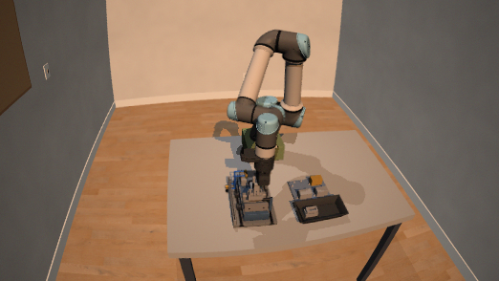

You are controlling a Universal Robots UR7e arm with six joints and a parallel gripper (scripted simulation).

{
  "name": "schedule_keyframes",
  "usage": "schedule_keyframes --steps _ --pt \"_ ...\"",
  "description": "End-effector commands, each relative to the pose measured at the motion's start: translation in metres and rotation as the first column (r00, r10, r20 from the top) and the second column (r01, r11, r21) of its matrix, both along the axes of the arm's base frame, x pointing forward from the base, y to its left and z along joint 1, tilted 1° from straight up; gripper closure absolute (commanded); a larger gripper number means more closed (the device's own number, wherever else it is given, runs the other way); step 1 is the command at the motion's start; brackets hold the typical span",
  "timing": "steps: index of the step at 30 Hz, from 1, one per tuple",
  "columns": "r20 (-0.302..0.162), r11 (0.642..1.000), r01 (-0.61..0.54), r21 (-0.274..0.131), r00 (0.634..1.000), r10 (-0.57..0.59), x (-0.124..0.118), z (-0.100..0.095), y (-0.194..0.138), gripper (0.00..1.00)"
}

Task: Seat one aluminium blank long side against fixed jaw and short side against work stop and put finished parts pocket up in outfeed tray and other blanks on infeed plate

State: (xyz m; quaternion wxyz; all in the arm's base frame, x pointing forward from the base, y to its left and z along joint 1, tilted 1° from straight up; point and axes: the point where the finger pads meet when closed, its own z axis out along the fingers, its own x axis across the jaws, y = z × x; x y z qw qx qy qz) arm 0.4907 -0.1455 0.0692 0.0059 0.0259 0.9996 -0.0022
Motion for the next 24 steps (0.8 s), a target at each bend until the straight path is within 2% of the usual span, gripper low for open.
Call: schedule_keyframes --steps 1,9,24 --pt "0.003 1.0 0.001 -0.001 1.0 -0.001 0.0011 0.0123 -0.0012 1.0" --pt "0.003 1.0 0.001 -0.001 1.0 -0.001 0.001 0.0186 -0.0012 1.0" --pt "0.001 1.0 -0.001 0.0 1.0 0.001 0.0025 0.0181 0.0022 1.0"
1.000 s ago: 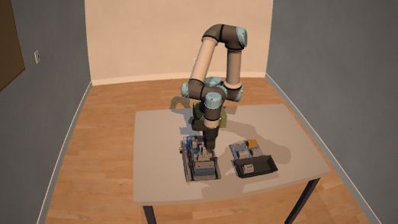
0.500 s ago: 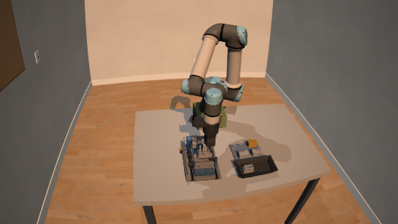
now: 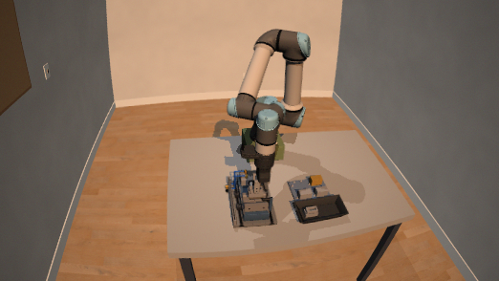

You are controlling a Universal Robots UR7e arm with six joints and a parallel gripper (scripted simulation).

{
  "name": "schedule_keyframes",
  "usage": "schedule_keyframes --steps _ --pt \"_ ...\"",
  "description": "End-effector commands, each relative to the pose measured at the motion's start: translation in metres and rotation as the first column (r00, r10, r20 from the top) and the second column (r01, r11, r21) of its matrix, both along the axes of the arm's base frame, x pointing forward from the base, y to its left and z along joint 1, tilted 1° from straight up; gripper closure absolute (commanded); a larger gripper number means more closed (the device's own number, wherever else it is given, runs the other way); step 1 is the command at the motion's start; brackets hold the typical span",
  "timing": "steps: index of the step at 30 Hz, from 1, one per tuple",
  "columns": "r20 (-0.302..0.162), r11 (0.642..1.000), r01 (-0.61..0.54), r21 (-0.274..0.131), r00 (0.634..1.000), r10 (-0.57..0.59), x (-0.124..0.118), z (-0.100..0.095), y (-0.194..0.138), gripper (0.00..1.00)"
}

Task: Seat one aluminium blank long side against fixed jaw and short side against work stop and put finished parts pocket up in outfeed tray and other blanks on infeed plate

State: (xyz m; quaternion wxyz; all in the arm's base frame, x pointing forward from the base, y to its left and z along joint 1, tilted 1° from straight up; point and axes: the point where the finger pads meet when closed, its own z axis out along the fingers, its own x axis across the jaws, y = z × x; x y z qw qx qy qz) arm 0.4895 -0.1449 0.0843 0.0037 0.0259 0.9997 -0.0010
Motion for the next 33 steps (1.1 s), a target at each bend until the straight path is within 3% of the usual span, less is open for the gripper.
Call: schedule_keyframes --steps 1,10,23,33 --pt "0.005 1.0 -0.002 -0.002 1.0 0.002 0.004 0.003 0.002 1.0" --pt "0.004 1.0 -0.003 -0.001 1.0 0.003 0.01 0.002 0.014 1.0" --pt "0.003 1.0 -0.009 -0.001 1.0 0.009 0.03 0.003 0.055 1.0" --pt "0.003 1.0 -0.018 -0.001 1.0 0.018 0.052 0.004 0.118 1.0"
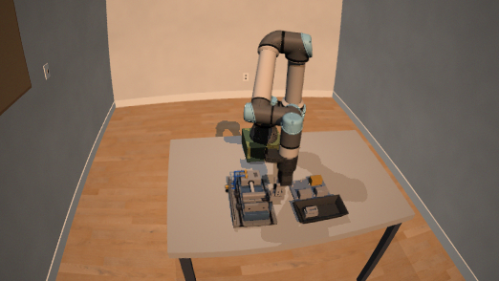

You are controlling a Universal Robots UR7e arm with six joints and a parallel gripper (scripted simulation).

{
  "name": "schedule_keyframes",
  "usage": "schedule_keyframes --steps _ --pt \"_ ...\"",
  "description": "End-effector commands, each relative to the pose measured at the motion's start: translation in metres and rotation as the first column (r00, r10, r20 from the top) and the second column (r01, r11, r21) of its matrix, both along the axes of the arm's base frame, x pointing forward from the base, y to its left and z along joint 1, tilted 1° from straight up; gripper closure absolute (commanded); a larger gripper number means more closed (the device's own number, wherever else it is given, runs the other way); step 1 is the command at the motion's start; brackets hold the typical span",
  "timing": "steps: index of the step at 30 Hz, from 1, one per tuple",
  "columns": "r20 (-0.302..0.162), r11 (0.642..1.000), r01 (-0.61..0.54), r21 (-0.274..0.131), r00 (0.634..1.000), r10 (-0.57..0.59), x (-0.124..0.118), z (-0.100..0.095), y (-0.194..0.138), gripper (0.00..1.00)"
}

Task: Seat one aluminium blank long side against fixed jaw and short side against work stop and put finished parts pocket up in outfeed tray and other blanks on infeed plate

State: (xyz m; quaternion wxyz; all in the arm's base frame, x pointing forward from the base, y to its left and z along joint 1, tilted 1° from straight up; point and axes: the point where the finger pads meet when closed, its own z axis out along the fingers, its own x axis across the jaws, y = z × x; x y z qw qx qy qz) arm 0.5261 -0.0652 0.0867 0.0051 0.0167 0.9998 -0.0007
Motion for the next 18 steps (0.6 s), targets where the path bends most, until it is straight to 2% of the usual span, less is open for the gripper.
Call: schedule_keyframes --steps 1,5,7,18 --pt "0.0 1.0 0.0 -0.002 1.0 0.0 0.018 0.001 0.046 1.0" --pt "0.0 1.0 -0.004 -0.002 1.0 0.004 0.025 0.001 0.076 1.0" --pt "0.0 1.0 -0.004 -0.002 1.0 0.004 0.025 0.001 0.076 1.0" --pt "0.001 1.0 -0.015 -0.002 1.0 0.015 0.035 0.001 0.162 1.0"
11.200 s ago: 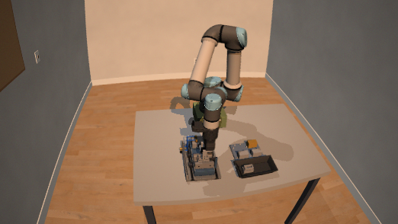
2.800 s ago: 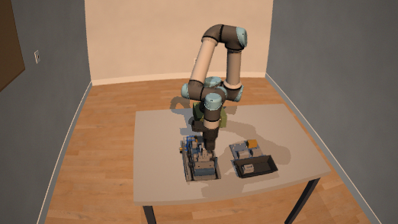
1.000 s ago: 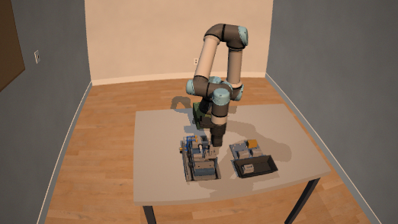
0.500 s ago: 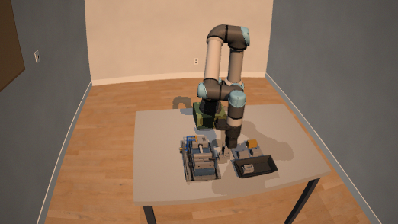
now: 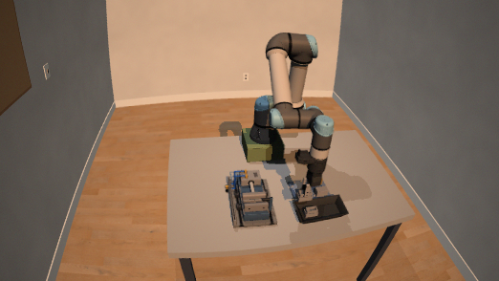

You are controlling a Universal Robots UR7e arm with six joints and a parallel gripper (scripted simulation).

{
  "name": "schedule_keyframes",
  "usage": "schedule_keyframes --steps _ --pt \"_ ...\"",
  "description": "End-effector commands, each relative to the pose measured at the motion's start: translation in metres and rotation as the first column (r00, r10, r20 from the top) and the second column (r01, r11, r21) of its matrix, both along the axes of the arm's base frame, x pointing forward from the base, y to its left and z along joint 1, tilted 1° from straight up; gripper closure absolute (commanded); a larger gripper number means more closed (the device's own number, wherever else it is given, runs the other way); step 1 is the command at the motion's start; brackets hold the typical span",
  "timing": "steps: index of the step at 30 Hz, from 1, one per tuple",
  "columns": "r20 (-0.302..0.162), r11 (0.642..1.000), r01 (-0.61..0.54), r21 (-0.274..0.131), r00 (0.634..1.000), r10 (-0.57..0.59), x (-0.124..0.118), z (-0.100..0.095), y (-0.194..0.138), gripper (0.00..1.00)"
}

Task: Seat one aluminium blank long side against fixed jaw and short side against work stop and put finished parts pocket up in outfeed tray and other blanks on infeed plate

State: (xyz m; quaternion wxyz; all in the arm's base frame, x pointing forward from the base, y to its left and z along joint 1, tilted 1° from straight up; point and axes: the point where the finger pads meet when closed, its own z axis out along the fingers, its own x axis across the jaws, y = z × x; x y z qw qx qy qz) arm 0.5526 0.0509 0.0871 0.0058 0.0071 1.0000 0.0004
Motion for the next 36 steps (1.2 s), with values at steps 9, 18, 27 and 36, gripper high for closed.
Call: schedule_keyframes --steps 9,18,27,36 --pt "-0.001 1.0 -0.001 -0.004 1.0 0.001 0.008 0.0 0.094 1.0" --pt "0.0 1.0 -0.006 -0.004 1.0 0.006 0.004 -0.001 0.137 1.0" --pt "0.0 1.0 -0.008 -0.003 1.0 0.008 0.001 -0.001 0.154 1.0" --pt "0.0 1.0 -0.009 -0.003 1.0 0.009 0.0 -0.001 0.159 1.0"
